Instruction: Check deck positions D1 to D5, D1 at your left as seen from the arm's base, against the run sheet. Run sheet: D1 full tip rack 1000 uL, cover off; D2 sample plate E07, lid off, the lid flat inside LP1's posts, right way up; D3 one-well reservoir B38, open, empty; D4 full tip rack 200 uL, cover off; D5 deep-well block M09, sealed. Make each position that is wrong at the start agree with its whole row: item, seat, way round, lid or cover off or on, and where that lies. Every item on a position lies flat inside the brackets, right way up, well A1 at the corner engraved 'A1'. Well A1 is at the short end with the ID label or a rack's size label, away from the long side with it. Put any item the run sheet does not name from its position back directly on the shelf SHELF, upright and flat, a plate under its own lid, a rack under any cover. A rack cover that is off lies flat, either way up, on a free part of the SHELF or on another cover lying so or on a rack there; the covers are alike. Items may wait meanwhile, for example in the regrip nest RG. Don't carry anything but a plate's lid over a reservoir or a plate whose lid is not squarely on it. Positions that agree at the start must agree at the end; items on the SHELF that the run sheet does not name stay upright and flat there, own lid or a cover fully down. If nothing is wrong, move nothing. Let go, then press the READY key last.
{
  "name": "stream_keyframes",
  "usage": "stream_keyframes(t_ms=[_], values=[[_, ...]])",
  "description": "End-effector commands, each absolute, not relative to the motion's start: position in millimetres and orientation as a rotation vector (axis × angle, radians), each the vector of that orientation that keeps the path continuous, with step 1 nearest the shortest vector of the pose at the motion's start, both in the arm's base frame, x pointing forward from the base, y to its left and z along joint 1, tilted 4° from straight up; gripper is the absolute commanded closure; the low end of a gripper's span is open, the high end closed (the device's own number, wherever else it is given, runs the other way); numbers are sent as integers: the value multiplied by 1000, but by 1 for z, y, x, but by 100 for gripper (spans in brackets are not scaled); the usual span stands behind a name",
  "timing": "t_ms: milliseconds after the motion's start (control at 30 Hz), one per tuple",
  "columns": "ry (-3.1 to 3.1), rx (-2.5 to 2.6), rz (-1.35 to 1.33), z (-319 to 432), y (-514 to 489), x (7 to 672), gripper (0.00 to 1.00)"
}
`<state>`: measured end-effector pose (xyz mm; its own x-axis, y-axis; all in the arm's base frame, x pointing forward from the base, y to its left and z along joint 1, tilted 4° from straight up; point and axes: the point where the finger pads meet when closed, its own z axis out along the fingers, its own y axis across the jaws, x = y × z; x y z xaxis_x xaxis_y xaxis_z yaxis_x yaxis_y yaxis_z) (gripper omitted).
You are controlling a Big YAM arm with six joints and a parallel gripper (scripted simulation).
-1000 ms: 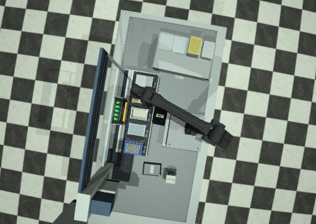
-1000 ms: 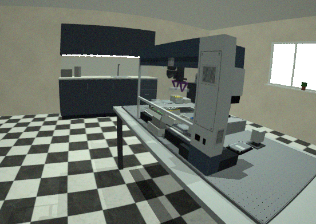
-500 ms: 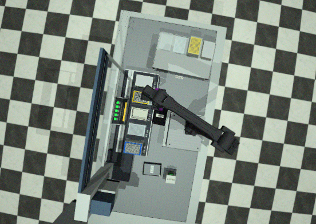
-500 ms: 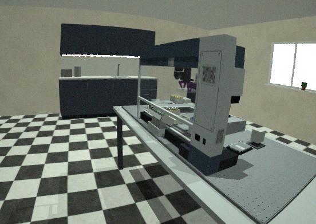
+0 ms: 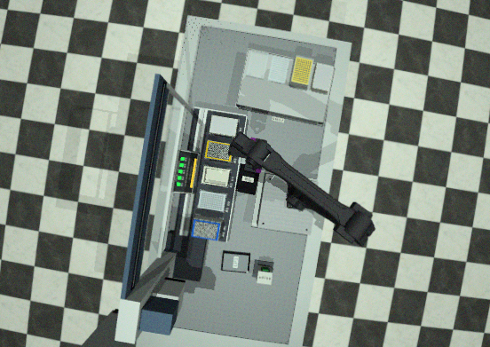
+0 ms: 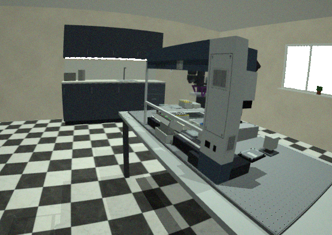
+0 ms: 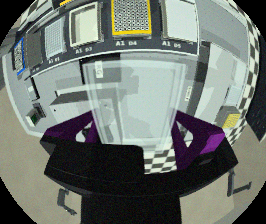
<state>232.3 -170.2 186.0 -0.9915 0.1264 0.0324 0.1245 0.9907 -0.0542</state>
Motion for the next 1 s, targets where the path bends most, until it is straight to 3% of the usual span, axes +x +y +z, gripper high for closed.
stream_keyframes(t_ms=[0,967], values=[[-3133,-307,120,202,-176,244,100],[-2979,-1080,117,203,-176,244,100]])
